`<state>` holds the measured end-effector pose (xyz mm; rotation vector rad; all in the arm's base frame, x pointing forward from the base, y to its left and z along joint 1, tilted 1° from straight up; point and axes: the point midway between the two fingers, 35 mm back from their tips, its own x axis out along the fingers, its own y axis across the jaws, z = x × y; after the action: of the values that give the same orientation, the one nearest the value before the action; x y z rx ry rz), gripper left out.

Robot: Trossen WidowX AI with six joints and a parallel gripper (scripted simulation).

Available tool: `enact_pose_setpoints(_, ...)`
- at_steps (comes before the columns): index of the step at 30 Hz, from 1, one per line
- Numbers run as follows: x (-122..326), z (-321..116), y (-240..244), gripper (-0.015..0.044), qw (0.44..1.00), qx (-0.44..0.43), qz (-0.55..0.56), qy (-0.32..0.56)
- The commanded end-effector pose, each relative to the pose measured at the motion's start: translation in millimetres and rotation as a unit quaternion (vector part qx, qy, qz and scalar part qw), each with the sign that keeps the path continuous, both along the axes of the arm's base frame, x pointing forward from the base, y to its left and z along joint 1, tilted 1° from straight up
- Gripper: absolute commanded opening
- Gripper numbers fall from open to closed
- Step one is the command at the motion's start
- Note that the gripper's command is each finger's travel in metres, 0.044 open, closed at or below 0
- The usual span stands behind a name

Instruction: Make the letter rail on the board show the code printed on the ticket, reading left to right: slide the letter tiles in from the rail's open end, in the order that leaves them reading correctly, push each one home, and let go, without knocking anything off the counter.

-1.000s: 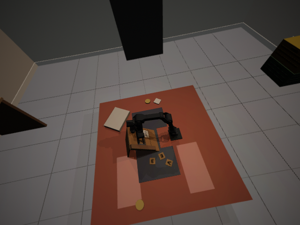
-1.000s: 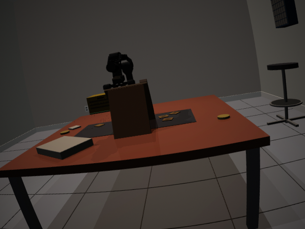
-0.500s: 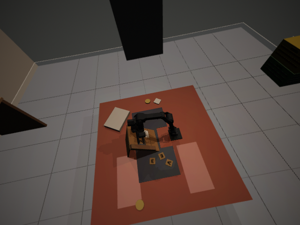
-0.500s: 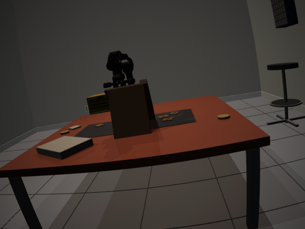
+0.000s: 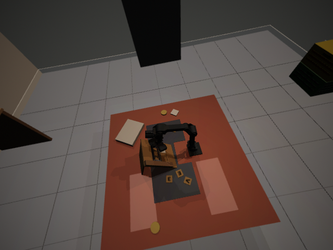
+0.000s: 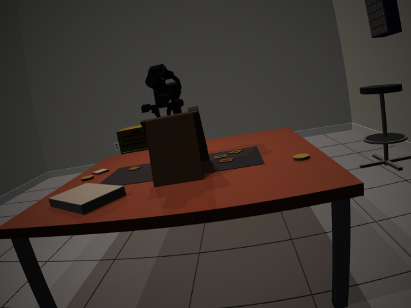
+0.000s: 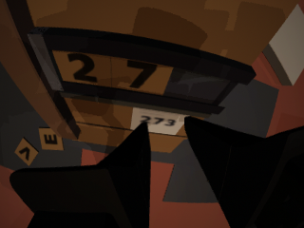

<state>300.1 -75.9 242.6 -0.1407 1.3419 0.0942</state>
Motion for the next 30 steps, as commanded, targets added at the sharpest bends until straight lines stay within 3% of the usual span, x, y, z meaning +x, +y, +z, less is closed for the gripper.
enact_pose_setpoints(1, -29, 34, 19, 0.0236, 0.971, -0.065, 0.214, -0.085)
enact_pose_setpoints(9, -78, 70, 47, 0.0440, 0.809, -0.229, 0.508, -0.184)
enact_pose_setpoints(14, -95, 78, 56, 0.0440, 0.732, -0.288, 0.584, -0.202)
enact_pose_setpoints(30, -96, 78, 57, 0.0440, 0.729, -0.290, 0.586, -0.202)
